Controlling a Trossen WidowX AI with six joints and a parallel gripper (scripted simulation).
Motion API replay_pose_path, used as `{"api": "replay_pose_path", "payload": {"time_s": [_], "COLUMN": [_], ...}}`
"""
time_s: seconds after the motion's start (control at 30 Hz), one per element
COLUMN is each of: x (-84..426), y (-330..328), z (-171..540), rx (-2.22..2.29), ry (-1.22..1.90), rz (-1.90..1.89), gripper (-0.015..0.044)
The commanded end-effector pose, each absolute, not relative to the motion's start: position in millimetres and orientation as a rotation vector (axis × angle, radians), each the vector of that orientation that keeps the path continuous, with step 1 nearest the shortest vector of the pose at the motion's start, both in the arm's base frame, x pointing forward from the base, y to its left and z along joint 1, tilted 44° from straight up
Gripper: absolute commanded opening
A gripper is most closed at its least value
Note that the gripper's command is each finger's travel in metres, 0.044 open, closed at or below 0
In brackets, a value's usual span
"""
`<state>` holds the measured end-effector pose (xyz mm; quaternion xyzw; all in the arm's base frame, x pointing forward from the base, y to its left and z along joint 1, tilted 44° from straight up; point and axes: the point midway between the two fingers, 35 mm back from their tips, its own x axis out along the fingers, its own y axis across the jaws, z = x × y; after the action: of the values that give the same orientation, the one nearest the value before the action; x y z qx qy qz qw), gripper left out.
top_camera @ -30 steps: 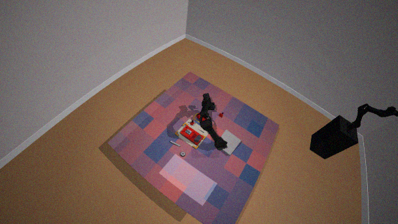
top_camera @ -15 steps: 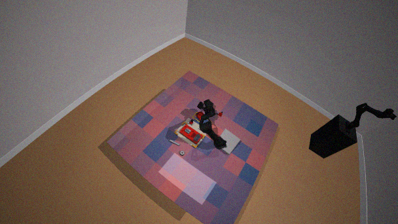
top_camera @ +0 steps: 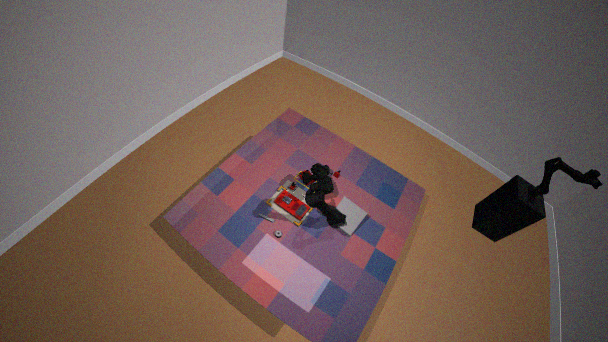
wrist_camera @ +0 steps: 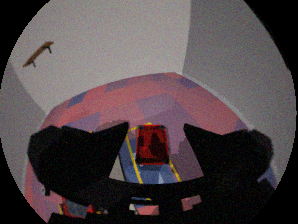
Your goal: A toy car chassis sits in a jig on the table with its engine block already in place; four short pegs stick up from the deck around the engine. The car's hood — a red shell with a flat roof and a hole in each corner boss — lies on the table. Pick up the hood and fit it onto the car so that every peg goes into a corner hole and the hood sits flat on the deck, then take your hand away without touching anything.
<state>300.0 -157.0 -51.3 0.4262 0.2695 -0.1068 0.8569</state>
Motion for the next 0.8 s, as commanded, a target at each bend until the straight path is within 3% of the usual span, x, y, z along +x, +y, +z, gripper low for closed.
{"api": "replay_pose_path", "payload": {"time_s": [0.0,0.77], "x": [297.8,301.8], "y": [-154.2,-143.5], "z": [-49.7,-62.0], "rx": [0.868,0.864], "ry": [0.561,0.559], "rz": [-0.21,-0.21], "gripper": [0.044,0.044]}}
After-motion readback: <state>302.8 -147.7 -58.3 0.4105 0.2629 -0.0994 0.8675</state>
